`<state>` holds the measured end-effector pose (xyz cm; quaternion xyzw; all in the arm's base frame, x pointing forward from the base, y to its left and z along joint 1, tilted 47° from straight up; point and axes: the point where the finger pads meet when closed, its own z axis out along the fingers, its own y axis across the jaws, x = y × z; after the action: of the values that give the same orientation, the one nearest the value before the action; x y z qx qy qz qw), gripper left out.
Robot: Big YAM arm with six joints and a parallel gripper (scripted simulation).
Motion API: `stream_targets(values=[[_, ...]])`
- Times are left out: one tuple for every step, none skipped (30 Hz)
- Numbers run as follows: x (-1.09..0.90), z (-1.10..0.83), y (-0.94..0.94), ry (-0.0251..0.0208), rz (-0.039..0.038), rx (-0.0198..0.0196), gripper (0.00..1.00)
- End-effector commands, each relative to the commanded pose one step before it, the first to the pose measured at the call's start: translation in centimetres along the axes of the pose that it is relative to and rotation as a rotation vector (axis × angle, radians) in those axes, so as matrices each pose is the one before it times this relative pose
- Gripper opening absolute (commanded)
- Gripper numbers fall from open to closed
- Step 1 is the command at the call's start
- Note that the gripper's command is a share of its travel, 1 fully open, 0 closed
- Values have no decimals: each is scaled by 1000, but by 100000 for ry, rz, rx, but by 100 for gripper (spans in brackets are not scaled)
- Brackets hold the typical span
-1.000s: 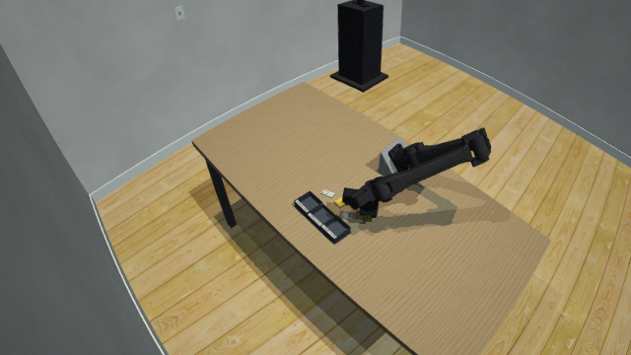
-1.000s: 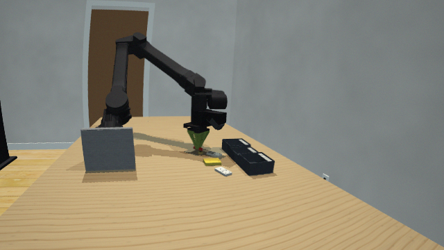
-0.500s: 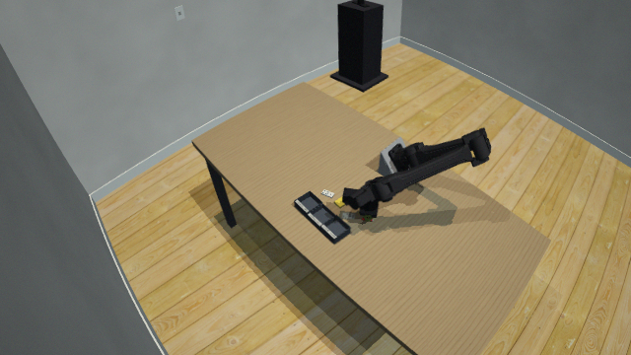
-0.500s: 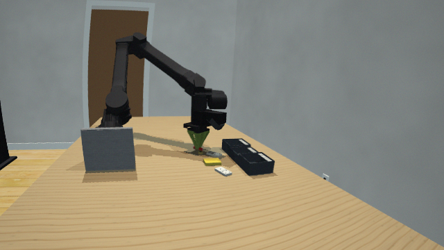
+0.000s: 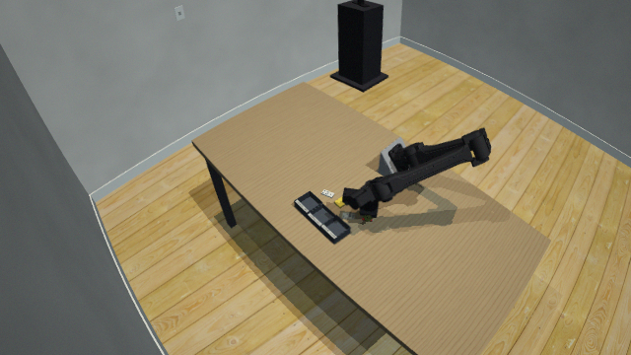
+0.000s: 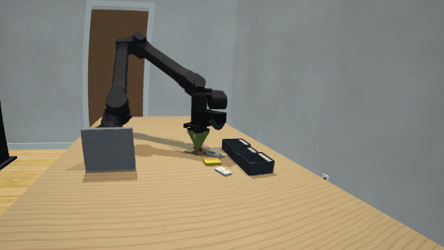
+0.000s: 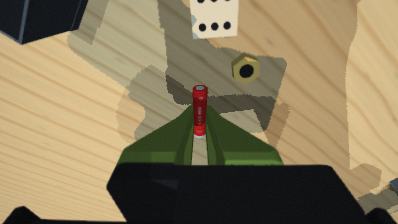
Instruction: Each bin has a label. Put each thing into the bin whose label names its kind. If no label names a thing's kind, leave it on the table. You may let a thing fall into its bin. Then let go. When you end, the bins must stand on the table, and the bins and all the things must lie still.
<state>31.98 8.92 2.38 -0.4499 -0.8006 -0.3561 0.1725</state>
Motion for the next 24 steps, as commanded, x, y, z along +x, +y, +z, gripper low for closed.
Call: stream_targets(values=[[326,-900,-238,-185,-532,-628,4],[-411,-796,801,-1099,-872,-1203,4],[-308,-718,902,-961,-1402,-930,4],[-22,-352,6,-104,-31,55,4],[-23,-352,4,-108,-31,62,4],[-24,-352,2,-110,-30,67,4],[-14,-352,11,-53,-29,15,4],[-10,-352,14,-29,-28,-9,4],[-12,-352,11,-41,-27,4,4],[-13,-352,9,-49,-26,13,4],[-13,-352,8,-50,-26,16,4],[-13,-352,7,-52,-25,19,4],[-13,-351,6,-53,-24,21,4],[0,0,0,0,0,0,4],[0,0,0,0,0,0,4],[-252,96,-355,1139,1508,924,4],[80,-539,139,-583,-651,-292,4],[135,-591,205,-663,-859,-519,4],[0,-370,21,-91,-87,-28,4],[7,-49,27,71,-3,-93,4],[-28,11,-16,130,151,69,4],[-93,105,-101,354,478,306,4],[27,123,-16,327,3,350,4],[284,298,110,611,-877,773,4]])
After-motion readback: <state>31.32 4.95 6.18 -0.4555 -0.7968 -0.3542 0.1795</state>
